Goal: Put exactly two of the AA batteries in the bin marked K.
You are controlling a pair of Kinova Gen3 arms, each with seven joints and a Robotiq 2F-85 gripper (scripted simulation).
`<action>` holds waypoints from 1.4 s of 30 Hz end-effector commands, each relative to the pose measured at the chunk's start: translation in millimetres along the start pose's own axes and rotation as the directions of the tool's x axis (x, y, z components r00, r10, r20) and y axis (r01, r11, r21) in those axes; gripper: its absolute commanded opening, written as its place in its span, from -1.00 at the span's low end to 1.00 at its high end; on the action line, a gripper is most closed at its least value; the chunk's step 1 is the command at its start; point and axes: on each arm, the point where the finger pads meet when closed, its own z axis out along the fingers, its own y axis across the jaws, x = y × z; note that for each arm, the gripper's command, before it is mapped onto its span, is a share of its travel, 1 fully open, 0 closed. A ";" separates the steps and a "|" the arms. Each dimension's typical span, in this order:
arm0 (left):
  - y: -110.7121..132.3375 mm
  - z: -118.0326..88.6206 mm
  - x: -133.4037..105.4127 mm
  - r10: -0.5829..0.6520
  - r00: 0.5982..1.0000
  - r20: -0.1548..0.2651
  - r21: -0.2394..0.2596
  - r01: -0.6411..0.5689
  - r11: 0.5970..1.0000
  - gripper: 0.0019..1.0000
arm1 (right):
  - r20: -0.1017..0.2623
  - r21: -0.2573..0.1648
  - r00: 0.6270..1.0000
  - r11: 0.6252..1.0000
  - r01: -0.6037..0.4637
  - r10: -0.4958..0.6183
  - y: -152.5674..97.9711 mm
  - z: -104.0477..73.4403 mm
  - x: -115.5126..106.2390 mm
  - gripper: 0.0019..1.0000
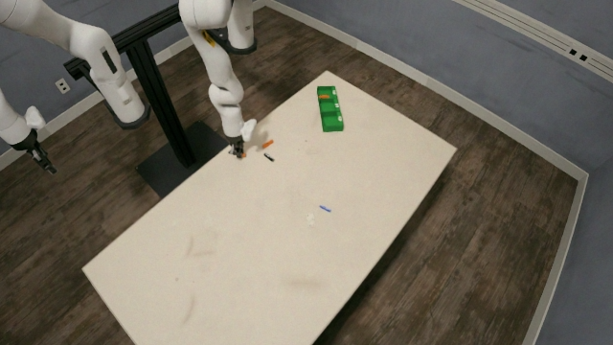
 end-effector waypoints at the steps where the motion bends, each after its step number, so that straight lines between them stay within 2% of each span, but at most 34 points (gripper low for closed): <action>1: 0.8 -0.5 0.2 0.000 1.000 0.000 -0.001 0.000 1.000 -0.64 | 0.001 0.000 1.000 1.000 0.000 0.000 0.0 -0.3 -0.3 1.00; 8: 0.8 -0.5 0.2 0.000 1.000 0.000 -0.001 0.000 1.000 -0.64 | 0.001 0.000 1.000 1.000 0.000 0.000 0.0 -0.3 -0.3 1.00; 22: 0.6 -47.1 0.1 0.000 1.000 0.000 -0.001 0.000 1.000 -0.64 | 0.001 0.000 1.000 1.000 0.000 0.000 0.0 -0.3 -0.3 1.00; 24: 0.6 -47.1 0.1 0.000 1.000 0.000 -0.001 0.000 1.000 -0.64 | 0.001 0.000 1.000 1.000 0.000 0.000 0.0 -0.3 -0.3 1.00; 28: 0.6 -60.4 0.1 0.000 1.000 0.000 -0.001 0.000 1.000 -0.64 | 0.001 0.000 1.000 1.000 0.000 0.000 0.0 -0.3 -0.3 1.00; 42: 0.6 -60.4 0.1 0.000 1.000 0.000 -0.001 0.000 1.000 -0.64 | 0.001 0.000 1.000 1.000 0.000 0.000 0.0 -0.3 -0.3 1.00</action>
